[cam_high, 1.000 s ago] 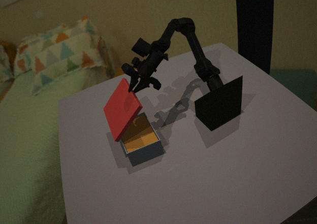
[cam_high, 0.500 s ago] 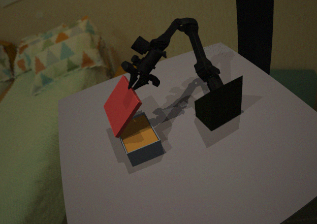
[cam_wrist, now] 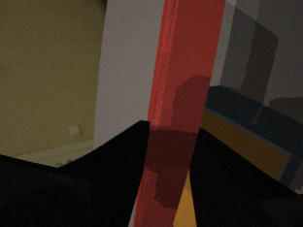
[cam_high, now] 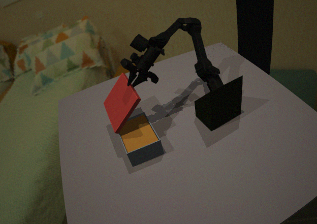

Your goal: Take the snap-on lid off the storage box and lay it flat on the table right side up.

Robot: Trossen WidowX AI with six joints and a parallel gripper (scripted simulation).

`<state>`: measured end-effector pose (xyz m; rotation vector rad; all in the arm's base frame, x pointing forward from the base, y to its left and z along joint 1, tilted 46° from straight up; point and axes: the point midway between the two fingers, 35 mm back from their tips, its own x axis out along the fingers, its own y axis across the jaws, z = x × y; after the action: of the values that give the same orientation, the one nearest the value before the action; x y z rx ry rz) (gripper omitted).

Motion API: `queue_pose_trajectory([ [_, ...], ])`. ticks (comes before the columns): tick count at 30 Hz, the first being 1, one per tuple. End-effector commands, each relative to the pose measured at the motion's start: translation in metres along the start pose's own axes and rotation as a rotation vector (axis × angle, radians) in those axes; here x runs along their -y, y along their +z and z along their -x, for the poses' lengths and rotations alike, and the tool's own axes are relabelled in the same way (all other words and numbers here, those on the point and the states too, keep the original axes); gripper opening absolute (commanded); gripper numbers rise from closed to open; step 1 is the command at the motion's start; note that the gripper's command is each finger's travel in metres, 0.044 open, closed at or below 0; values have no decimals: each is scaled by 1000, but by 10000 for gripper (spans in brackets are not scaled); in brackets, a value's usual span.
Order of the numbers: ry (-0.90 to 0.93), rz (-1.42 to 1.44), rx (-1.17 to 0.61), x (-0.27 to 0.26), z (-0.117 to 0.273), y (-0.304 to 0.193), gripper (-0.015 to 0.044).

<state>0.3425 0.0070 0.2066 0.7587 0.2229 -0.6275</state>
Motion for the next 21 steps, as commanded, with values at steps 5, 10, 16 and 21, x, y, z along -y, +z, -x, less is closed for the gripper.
queue_pose_trajectory([
  [5, 24, -9, -1, -6, 5, 20, 0],
  [10, 24, -9, -1, -5, 6, 30, 0],
  [16, 24, -9, 0, -4, 7, 42, 0],
  [21, 24, -9, 0, -3, 8, 52, 0],
])
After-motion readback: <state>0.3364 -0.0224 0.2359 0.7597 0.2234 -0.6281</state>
